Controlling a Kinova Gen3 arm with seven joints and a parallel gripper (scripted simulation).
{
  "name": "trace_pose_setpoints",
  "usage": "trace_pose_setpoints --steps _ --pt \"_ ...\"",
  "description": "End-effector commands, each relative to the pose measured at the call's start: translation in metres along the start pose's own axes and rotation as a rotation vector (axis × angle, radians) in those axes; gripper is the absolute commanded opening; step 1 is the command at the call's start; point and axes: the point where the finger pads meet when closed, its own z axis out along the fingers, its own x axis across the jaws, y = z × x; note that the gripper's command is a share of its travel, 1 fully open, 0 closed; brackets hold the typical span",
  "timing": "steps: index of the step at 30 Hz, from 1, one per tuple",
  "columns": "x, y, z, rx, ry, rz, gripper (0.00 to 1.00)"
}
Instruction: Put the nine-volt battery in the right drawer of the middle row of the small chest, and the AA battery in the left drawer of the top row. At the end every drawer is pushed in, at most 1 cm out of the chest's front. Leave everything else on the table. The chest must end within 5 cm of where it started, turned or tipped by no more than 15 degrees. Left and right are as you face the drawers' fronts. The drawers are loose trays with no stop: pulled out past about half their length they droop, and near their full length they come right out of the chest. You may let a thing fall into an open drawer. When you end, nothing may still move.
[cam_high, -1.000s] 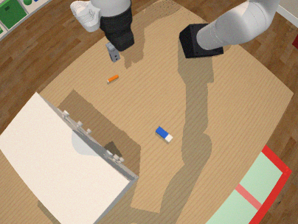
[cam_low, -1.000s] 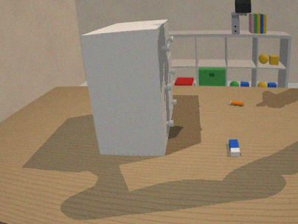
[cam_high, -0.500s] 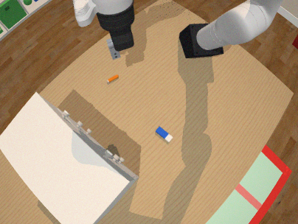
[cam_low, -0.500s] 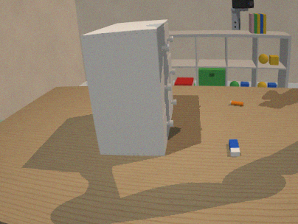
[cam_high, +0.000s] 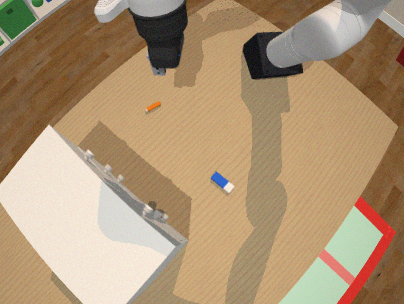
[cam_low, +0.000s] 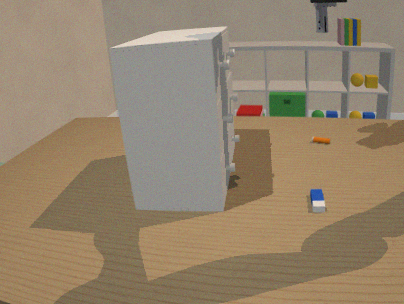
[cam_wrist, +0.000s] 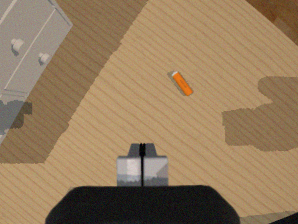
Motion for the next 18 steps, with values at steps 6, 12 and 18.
trace_pose_setpoints --steps 6,12,18 --pt "-0.003 0.007 -0.012 0.007 0.012 0.250 0.00" --pt "-0.008 0.016 -0.021 0.008 0.012 0.487 0.00" --pt "-0.012 0.023 -0.027 0.009 0.010 0.646 0.00"
